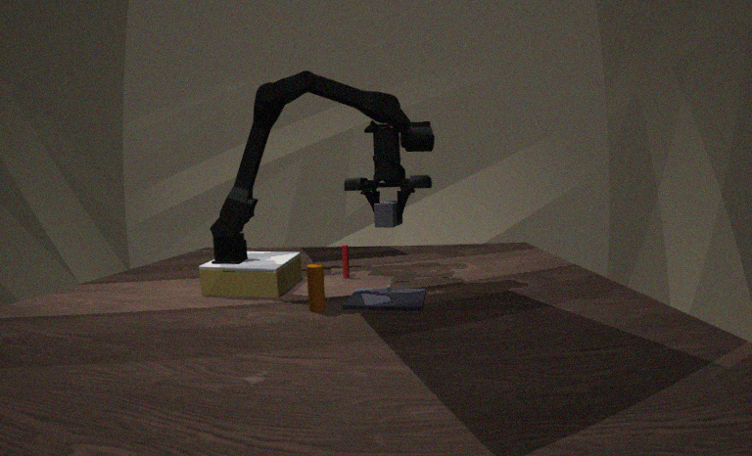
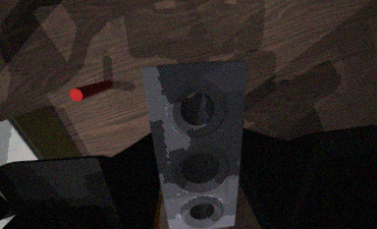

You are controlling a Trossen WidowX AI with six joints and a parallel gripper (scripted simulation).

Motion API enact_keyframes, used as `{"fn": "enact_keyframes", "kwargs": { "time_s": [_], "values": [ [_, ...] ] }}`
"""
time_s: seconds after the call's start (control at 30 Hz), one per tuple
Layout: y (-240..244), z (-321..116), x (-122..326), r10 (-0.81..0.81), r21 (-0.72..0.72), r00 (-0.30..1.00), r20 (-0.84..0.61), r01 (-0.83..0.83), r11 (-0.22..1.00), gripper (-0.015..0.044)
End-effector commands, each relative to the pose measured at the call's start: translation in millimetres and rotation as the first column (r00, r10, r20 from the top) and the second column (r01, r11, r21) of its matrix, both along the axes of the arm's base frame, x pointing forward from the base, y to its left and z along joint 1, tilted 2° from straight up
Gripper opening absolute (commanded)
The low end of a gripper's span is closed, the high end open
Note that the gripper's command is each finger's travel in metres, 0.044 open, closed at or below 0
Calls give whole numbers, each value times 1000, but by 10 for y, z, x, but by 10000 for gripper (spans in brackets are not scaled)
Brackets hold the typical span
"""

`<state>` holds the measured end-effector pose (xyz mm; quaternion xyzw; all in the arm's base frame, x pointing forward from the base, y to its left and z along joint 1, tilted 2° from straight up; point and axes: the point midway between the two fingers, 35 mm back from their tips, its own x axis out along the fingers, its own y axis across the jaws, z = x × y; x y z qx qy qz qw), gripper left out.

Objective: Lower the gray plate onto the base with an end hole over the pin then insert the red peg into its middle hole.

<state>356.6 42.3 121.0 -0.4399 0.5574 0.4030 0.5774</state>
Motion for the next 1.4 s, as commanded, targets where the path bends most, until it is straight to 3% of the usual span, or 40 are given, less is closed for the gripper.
{"fn": "enact_keyframes", "kwargs": {
  "time_s": [0.0,1.37],
  "values": [
    [-136,-73,5,-12,-4,1000,-5,12,1000,0],
    [-1344,-657,-143,-163,-8,987,-1,163,987,0]
  ]
}}
